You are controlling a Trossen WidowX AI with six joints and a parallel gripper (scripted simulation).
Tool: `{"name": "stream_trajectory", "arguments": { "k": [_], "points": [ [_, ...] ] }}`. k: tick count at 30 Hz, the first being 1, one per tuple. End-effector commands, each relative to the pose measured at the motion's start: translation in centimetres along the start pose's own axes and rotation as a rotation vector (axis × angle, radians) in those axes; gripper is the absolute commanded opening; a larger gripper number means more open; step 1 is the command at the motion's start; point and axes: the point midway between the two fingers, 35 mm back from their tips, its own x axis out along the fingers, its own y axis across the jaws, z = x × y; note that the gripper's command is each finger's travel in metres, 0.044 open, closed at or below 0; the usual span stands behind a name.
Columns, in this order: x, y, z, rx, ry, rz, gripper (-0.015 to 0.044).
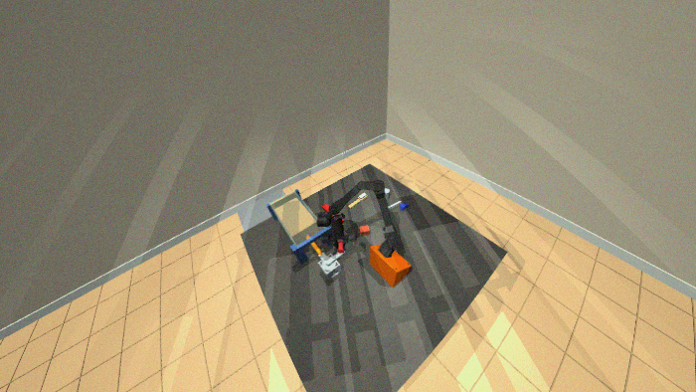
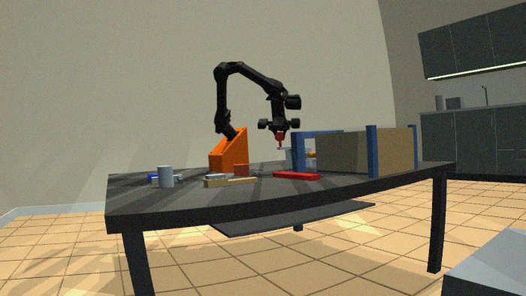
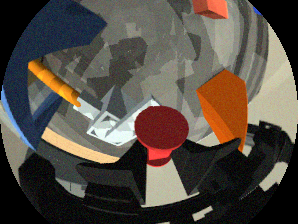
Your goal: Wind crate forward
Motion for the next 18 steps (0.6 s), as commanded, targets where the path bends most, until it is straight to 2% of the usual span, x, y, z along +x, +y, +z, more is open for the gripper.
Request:
{"name": "stream_trajectory", "arguments": {
  "k": [1,18],
  "points": [
    [-0.62,2.17,1.56,0.018,-0.041,0.059,0.0],
    [-0.86,3.01,1.93,0.018,-0.042,0.06,0.0]
  ]
}}
